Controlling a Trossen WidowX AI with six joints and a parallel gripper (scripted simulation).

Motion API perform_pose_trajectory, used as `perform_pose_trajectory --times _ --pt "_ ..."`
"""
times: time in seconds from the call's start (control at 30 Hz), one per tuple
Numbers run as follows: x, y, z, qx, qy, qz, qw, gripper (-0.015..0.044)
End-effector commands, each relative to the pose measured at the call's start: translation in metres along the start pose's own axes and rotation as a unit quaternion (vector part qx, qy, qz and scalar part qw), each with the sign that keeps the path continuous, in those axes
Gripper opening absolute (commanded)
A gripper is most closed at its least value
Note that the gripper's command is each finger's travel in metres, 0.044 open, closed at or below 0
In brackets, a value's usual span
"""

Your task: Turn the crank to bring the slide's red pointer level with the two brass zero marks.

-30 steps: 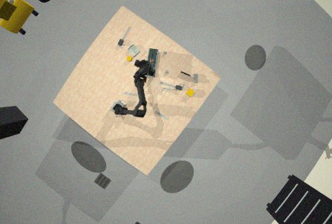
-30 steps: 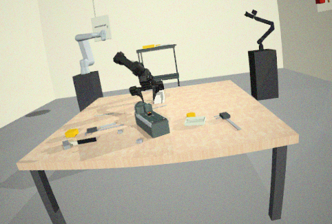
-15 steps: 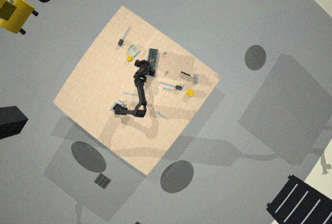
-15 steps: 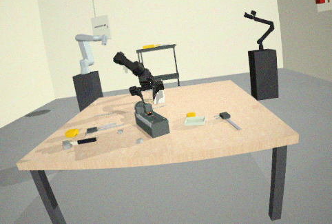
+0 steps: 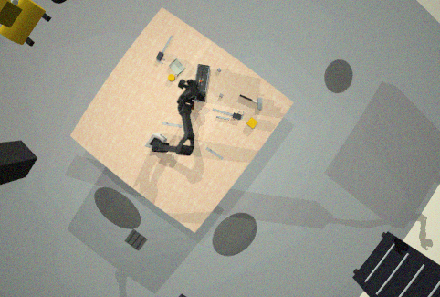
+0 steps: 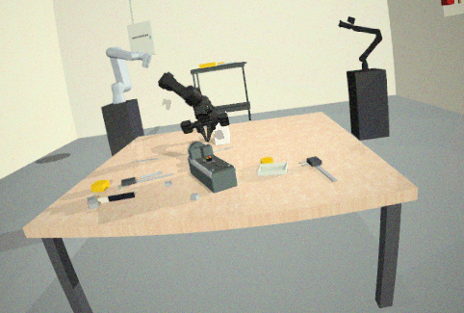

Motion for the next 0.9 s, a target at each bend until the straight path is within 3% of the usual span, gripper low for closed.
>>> perform_pose_trajectory --times 0.0,0.37,0.87 --pt "0.0000 -0.0001 0.0000 0.000 0.000 0.000 1.000 0.0000" --pt "0.0000 0.0000 0.0000 0.000 0.000 0.000 1.000 0.0000" --pt "0.0000 0.0000 0.0000 0.000 0.000 0.000 1.000 0.0394"
Point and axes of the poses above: the point midway between the two fingers, 35 mm back from their tips, its own x axis out along the fingers, its own y axis across the jaws, z = x × y, the point moved 4 cm from there along -x, back along the fingers, and after that the axes turned 12 degrees about -x, right-handed, at the moved point
